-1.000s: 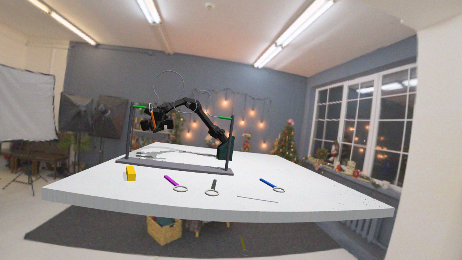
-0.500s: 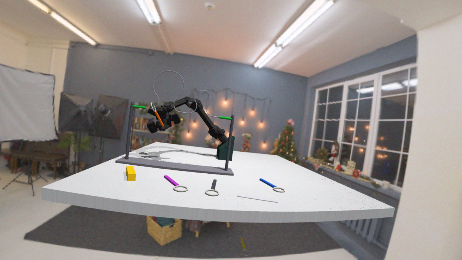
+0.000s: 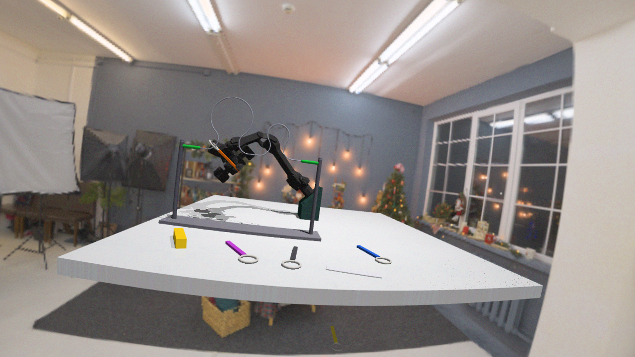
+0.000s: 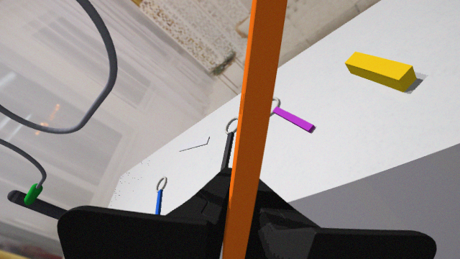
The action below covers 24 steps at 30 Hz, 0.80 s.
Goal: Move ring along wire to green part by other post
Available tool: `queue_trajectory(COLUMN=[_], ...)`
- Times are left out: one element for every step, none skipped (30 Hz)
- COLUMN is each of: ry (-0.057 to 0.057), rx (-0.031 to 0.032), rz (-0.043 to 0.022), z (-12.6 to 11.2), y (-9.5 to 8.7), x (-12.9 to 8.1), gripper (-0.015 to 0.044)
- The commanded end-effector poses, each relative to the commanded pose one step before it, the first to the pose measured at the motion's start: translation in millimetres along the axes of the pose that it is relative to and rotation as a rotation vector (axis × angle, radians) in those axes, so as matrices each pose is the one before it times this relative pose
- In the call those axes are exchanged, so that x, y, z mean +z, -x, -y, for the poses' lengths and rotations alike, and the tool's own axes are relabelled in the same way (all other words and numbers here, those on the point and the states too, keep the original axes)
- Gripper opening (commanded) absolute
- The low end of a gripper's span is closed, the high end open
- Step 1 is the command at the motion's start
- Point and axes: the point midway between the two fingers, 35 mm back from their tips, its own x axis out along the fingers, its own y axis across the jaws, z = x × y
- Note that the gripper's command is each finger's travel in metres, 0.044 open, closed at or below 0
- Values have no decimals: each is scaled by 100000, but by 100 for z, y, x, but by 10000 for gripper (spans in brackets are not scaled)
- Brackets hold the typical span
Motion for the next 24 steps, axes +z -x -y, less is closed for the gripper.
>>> queue_trajectory(ry=[-9910, -2201, -2201, -2202, -2203, -2202, -2202, -2202, -2203, -2204, -2202, -2202, -2202, -2203, -2204, -2202, -2201, -2201, -2201, -2202, -2198, -2197, -2197, -2197], rx=[5758, 1231, 1230, 1230, 1230, 1228, 1227, 1226, 1226, 1226, 1224, 1223, 1222, 1222, 1221, 1219, 1218, 1217, 1217, 1216, 1213, 1212, 1211, 1210], rz=[-611, 40, 40, 40, 39, 39, 38, 38, 37, 37, 36, 35, 35, 34, 33, 33, 32, 31, 30, 30, 29, 28, 27, 26], z=[-1631, -374, -374, -374, -375, -374, -374, -375, -375, -375, -375, -375, -375, -375, -375, -375, -375, -375, -375, -376, -375, -375, -375, -376], y=[-102, -4, -4, -5, -3, -3, -3, -4, -4, -3, -2, -3, -3, -4, -2, -2, -2, -3, -3, -1, -1, -1, -2, -2], x=[-276, 3, 2, 1, 4, 5, 4, 3, 2, 5, 6, 5, 4, 3, 6, 6, 6, 4, 3, 7, 7, 6, 5, 4], gripper=[-150, -150, -150, -150, -150, -150, -150, -150, -150, -150, -150, -150, -150, -150, -150, -150, -150, -150, -150, -150, -150, -150, -150, -150])
